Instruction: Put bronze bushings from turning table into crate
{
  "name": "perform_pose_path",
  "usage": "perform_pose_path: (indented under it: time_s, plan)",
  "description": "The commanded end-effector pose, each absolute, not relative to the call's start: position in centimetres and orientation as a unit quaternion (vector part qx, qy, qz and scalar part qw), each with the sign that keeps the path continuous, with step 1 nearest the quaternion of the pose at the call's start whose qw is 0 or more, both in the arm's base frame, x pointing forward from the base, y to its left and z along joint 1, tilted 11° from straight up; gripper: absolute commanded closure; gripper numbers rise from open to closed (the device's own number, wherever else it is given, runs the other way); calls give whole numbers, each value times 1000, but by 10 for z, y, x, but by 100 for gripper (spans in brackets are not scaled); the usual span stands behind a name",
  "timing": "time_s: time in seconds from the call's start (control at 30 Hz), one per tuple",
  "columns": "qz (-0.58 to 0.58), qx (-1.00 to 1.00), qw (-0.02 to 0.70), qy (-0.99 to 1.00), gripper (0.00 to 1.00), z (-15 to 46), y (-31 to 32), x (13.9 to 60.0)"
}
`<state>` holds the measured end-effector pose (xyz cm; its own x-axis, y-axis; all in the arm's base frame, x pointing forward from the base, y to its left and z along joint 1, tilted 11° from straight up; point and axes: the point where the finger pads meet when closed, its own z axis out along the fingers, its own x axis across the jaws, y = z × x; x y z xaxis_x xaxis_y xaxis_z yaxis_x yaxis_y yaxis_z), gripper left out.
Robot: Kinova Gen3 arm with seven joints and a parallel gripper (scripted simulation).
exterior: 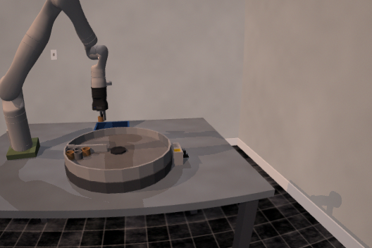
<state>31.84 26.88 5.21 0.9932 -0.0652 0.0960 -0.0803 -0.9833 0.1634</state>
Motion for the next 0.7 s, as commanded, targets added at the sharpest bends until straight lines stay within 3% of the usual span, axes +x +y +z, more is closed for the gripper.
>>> perform_pose_path:
  time_s: [0.0, 0.67]
  plan:
    - [45, 995, 83, -36, 100, 52, 269, 318]
    - [45, 995, 83, -36, 100, 25, 265, 320]
